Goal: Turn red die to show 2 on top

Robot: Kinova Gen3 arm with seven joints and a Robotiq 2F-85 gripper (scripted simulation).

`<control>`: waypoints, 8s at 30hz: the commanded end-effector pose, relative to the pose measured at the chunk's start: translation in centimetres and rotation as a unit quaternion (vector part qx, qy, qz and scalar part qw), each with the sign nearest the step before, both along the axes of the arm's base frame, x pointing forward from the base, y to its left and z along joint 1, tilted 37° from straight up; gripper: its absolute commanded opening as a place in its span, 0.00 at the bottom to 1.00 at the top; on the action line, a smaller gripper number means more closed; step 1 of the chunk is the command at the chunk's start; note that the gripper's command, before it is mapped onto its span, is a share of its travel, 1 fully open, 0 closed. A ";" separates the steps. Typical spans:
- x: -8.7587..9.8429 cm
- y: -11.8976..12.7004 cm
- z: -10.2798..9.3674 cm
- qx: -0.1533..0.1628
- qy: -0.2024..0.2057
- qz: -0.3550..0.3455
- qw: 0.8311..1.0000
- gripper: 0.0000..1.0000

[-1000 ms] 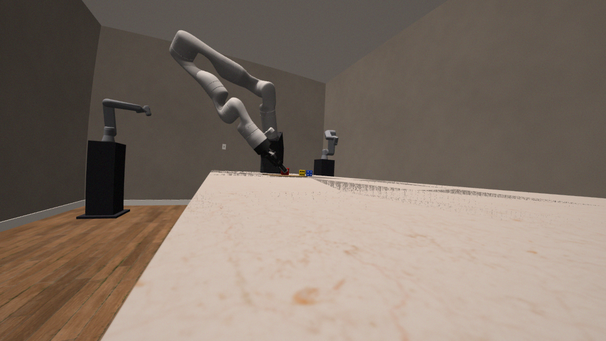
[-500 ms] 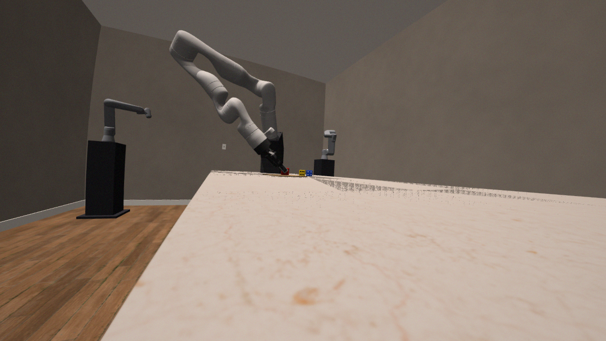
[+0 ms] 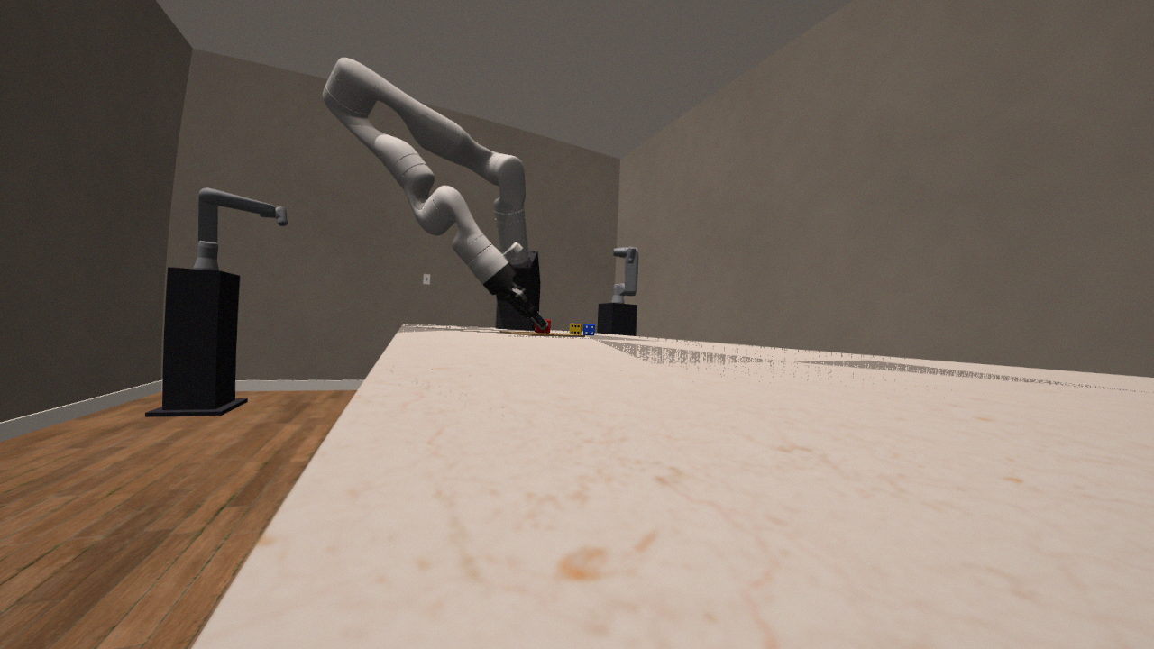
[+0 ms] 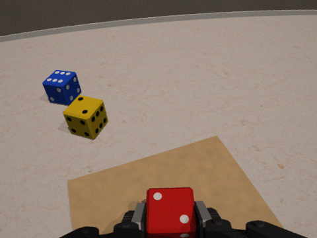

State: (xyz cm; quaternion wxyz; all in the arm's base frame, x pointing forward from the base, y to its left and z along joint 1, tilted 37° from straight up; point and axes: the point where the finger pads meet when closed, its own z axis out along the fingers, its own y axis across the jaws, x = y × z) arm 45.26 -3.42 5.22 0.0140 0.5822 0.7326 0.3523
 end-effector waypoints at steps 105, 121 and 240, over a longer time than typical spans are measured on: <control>-3.8 2.1 4.9 -0.025 0.004 -0.007 1.000 0.67; -3.8 2.1 5.1 -0.101 -0.006 -0.057 0.993 0.67; -3.5 2.6 4.9 -0.260 -0.021 -0.162 0.952 0.67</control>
